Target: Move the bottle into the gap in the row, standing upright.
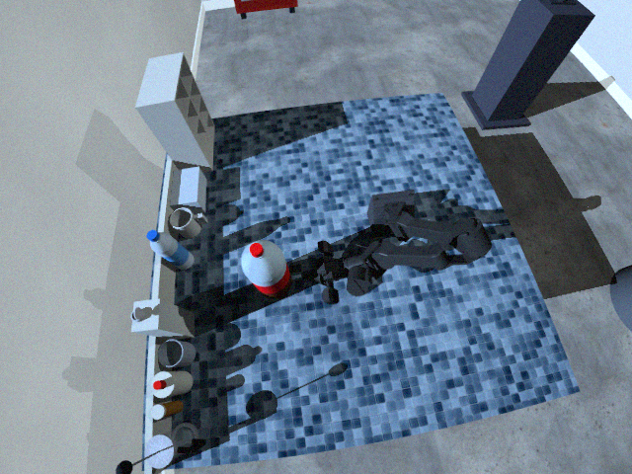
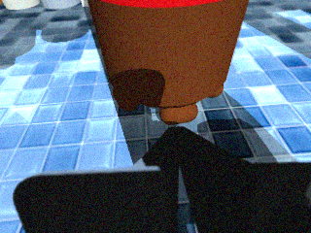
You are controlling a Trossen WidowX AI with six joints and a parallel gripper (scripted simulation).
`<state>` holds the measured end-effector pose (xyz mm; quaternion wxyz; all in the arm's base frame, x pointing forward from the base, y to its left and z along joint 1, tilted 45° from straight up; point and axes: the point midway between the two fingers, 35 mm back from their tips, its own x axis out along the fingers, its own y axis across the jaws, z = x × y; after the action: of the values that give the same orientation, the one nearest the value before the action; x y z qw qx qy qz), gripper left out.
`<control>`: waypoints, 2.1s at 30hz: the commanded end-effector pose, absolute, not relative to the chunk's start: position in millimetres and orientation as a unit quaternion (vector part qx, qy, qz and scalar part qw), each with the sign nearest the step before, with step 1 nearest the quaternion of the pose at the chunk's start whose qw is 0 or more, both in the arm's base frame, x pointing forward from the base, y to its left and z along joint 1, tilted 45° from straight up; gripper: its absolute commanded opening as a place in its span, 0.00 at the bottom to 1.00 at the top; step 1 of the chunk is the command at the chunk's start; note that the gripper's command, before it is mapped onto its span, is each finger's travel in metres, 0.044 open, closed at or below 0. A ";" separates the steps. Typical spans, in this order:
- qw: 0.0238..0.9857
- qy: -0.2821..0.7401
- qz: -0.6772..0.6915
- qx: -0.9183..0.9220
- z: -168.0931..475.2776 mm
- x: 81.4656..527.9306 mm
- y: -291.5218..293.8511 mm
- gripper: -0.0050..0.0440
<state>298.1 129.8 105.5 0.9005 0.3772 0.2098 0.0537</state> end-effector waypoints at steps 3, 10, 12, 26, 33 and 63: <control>0.901 0.211 0.054 0.376 99.3 303.0 125.8 0.00; 0.900 0.206 0.057 0.380 106.2 311.1 130.1 0.00; 0.901 0.208 0.056 0.378 102.9 310.4 127.5 0.00; 0.901 0.205 0.057 0.378 105.1 314.5 128.7 0.00; 0.901 0.206 0.056 0.378 103.3 315.4 127.0 0.00; 0.901 0.204 0.057 0.379 105.4 331.7 127.8 0.00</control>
<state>324.3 126.6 100.5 0.8995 0.3793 0.2102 0.0532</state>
